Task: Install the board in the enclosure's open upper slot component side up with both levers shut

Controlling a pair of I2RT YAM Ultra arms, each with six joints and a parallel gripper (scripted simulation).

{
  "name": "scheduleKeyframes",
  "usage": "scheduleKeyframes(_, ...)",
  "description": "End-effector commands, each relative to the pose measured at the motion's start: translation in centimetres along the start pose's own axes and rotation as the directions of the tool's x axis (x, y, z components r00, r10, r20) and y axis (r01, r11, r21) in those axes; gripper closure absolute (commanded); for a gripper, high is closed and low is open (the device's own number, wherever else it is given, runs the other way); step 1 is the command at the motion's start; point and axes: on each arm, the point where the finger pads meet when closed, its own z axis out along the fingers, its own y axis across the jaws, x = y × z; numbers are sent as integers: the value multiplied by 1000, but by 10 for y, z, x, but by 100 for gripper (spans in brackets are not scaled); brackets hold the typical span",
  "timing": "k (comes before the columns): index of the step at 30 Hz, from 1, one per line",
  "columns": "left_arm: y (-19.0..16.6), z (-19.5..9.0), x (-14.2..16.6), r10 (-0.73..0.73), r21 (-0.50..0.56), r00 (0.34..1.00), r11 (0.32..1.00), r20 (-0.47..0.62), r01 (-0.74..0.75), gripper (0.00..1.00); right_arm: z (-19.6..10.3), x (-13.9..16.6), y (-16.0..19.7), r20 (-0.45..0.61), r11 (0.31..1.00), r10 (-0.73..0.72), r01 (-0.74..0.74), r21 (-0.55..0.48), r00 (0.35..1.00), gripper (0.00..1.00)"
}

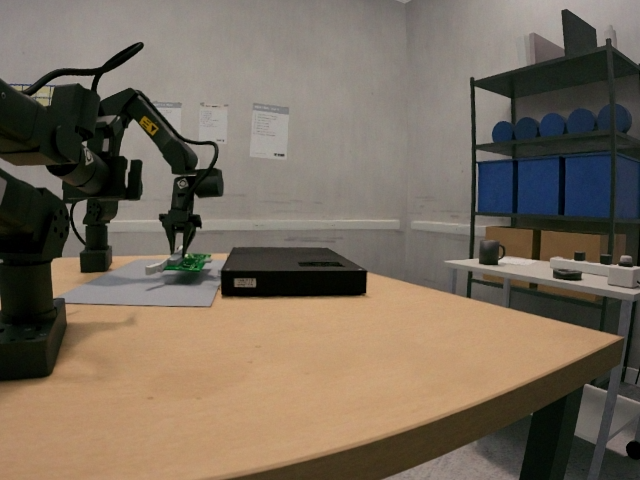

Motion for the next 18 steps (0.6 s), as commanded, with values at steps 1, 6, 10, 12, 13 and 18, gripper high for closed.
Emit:
scheduleKeyframes(1,16,-9,-8,13,-43,999,999,34,-11,81,-2,-7,0,27,1000,3,-3,2,1000,0)
scheduleKeyframes(6,20,-10,-17,7,-20,1000,1000,31,-6,81,-2,-7,0,27,1000,3,-3,2,1000,0)
scheduleKeyframes(10,34,-11,-21,47,-68,997,997,57,-43,81,-2,-7,0,27,1000,3,-3,2,1000,0)
scheduleKeyframes(12,43,-10,-21,56,-88,996,995,67,-50,81,-2,-7,0,27,1000,3,-3,2,1000,0)
scheduleKeyframes(13,48,-9,-21,58,-96,996,994,71,-51,81,-2,-7,0,27,1000,3,-3,2,1000,0)
scheduleKeyframes(18,55,-6,-19,49,-97,996,994,74,-41,81,-2,-7,0,27,1000,3,-3,2,1000,0)
